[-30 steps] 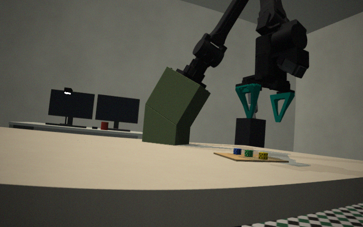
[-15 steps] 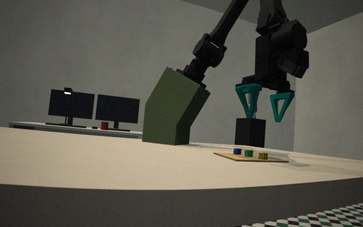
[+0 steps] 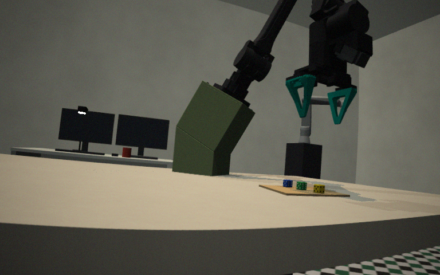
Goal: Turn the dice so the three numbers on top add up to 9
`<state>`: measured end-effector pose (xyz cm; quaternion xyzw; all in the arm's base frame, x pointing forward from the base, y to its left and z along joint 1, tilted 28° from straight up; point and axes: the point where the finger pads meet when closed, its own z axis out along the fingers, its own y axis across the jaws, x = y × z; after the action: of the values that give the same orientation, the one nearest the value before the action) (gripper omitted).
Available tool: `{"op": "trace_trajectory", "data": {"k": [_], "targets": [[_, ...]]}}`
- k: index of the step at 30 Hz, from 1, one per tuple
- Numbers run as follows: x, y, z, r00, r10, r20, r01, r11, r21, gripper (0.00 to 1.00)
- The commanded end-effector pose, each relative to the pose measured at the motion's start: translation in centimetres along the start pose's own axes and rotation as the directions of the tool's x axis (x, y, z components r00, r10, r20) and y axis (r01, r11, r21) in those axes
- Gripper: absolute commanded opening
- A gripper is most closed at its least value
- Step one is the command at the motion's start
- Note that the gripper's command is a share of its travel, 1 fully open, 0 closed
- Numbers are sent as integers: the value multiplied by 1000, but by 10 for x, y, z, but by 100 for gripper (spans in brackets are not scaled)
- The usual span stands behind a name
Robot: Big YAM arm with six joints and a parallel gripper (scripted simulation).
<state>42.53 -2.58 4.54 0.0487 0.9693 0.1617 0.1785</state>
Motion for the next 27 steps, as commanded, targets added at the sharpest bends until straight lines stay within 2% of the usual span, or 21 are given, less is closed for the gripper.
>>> {"op": "trace_trajectory", "data": {"k": [1,3,5,8,10,27], "targets": [[-28,0,-40,997,-34,65,33,999,9,100],[-28,0,-50,997,-35,66,34,999,9,100],[-28,0,-50,997,-35,66,34,999,9,100],[-28,0,-62,997,-35,67,35,999,11,100],[-19,-1,-62,998,-29,51,28,1000,10,100],[-23,5,-64,997,-46,57,46,999,7,100]]}}
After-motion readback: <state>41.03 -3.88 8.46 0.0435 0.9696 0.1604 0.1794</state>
